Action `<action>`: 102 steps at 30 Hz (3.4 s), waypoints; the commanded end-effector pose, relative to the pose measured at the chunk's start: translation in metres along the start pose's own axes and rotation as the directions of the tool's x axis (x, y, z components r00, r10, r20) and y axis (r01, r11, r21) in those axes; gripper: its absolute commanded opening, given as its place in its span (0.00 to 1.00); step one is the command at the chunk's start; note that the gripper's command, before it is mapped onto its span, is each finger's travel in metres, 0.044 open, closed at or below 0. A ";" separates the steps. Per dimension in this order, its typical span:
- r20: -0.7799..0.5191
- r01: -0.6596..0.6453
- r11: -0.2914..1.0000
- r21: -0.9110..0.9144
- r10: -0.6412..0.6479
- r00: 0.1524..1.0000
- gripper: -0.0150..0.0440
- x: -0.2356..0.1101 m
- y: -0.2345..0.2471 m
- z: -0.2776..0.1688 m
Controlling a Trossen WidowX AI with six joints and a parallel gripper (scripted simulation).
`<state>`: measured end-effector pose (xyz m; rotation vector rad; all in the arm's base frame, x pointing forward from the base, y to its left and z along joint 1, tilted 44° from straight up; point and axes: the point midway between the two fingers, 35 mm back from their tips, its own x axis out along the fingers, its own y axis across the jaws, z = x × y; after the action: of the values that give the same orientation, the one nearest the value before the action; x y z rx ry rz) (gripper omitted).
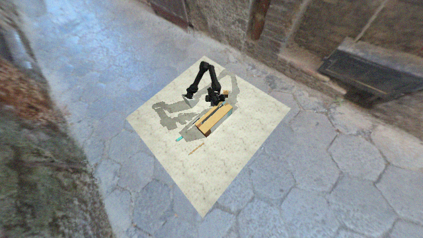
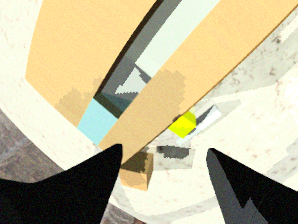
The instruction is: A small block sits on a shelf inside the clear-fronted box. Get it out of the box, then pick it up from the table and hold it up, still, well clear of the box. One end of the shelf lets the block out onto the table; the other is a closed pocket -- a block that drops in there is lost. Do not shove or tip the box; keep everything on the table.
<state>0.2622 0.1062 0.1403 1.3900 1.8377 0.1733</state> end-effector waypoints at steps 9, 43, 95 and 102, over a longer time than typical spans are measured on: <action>0.188 0.189 0.046 -0.981 -0.027 0.982 0.74 -0.001 -0.007 -0.018; 0.417 -0.259 -0.593 0.762 0.143 0.898 0.74 -0.004 -0.001 -0.060; 0.413 -0.254 -0.594 0.763 0.146 0.899 0.74 0.127 -0.023 -0.036; 0.412 -0.253 -0.594 0.764 0.147 0.899 0.74 0.137 -0.026 -0.035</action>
<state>0.2120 0.2243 0.0853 2.9565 0.9993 -2.0325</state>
